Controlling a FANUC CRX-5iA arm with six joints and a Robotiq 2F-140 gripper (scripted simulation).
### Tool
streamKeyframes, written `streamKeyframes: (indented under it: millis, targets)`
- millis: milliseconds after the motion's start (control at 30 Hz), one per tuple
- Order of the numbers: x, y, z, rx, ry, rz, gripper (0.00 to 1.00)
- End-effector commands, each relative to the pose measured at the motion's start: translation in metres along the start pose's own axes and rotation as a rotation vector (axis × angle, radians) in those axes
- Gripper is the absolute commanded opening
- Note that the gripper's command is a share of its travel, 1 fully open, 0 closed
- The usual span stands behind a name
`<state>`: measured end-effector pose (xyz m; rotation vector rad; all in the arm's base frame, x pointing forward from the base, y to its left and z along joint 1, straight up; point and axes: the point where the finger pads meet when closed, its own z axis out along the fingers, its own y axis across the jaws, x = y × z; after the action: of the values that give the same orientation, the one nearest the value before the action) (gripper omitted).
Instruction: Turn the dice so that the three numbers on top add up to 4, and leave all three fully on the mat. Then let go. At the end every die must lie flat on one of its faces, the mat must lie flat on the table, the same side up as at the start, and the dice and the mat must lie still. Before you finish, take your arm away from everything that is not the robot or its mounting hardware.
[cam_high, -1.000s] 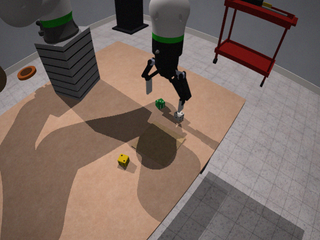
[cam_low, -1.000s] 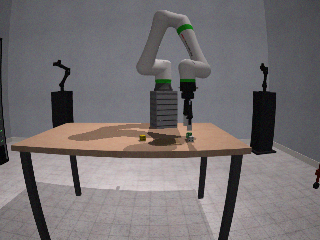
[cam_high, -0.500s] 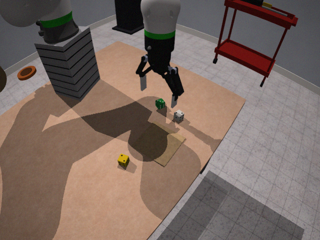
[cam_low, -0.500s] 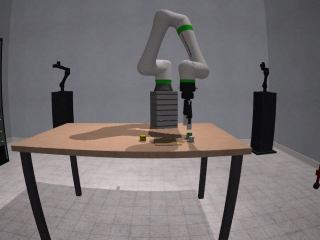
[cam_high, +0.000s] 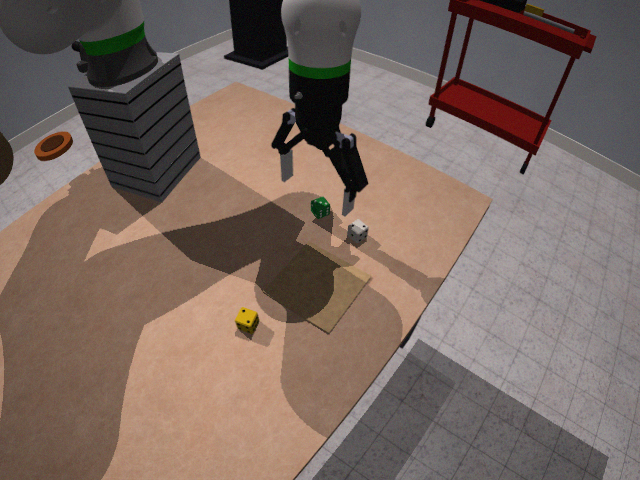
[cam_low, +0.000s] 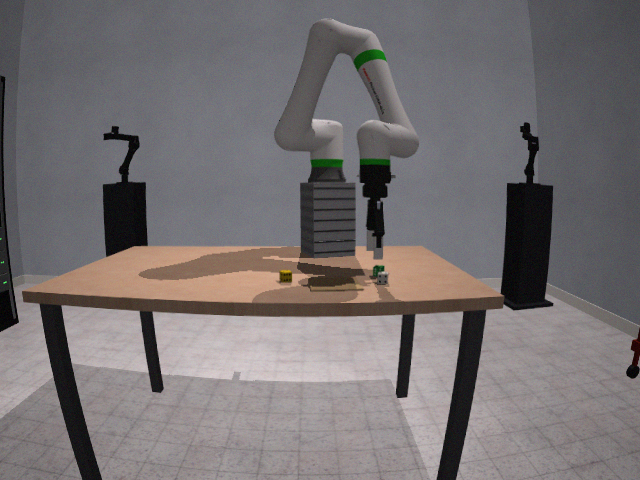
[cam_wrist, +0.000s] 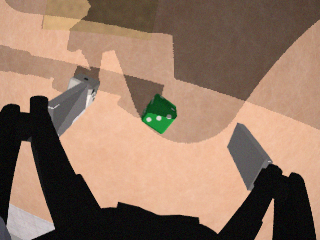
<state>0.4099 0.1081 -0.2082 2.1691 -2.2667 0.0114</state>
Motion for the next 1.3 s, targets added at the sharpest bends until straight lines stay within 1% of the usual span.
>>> streamKeyframes:
  millis: [0,633,767,1067,1133,1267]
  targets:
    - [0.000,0.000,0.000,0.000,0.000,0.000,1.00]
    - [0.000,0.000,-0.003,0.000,0.000,0.000,1.00]
    - [0.000,0.000,-0.017,0.000,0.000,0.000,1.00]
    - [0.000,0.000,-0.072,0.000,0.000,0.000,1.00]
    - [0.000,0.000,-0.072,0.000,0.000,0.000,1.00]
    - [0.000,0.000,-0.084,0.000,0.000,0.000,1.00]
